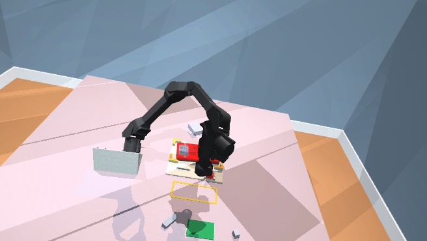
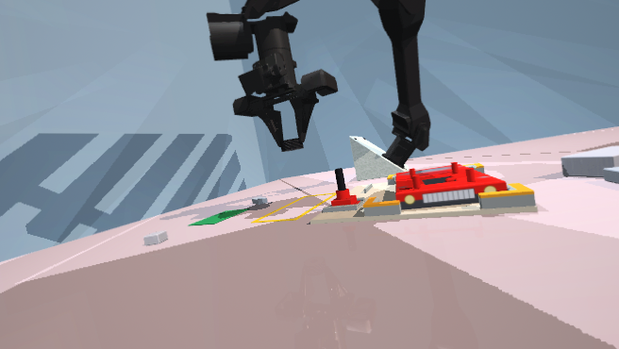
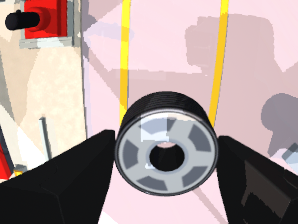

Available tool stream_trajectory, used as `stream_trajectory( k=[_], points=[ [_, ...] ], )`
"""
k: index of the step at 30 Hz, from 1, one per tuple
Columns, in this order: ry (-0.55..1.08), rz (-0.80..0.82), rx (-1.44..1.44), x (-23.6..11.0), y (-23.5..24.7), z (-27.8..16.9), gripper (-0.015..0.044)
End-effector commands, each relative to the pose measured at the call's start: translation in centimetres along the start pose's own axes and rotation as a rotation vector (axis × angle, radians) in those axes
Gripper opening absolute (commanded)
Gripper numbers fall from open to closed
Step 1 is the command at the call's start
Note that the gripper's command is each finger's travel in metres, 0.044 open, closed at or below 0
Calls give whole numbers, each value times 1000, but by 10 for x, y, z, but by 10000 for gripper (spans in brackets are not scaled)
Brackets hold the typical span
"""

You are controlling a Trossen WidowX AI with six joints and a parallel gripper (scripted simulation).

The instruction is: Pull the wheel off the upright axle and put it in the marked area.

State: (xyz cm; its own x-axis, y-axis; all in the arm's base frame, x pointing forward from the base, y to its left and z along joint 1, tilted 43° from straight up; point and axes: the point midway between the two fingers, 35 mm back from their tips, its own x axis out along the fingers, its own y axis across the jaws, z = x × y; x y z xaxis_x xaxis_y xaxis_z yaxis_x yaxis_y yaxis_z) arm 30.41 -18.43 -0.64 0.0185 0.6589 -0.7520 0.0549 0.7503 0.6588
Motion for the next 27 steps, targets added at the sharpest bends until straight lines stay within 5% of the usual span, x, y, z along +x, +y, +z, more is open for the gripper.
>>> stream_trajectory(
  k=[1,17,27],
  points=[
    [11,8,-3,4,-10,-9,0],
    [10,8,-3,29,-10,-9,0],
    [9,8,-4,76,-11,-7,0]
  ],
)
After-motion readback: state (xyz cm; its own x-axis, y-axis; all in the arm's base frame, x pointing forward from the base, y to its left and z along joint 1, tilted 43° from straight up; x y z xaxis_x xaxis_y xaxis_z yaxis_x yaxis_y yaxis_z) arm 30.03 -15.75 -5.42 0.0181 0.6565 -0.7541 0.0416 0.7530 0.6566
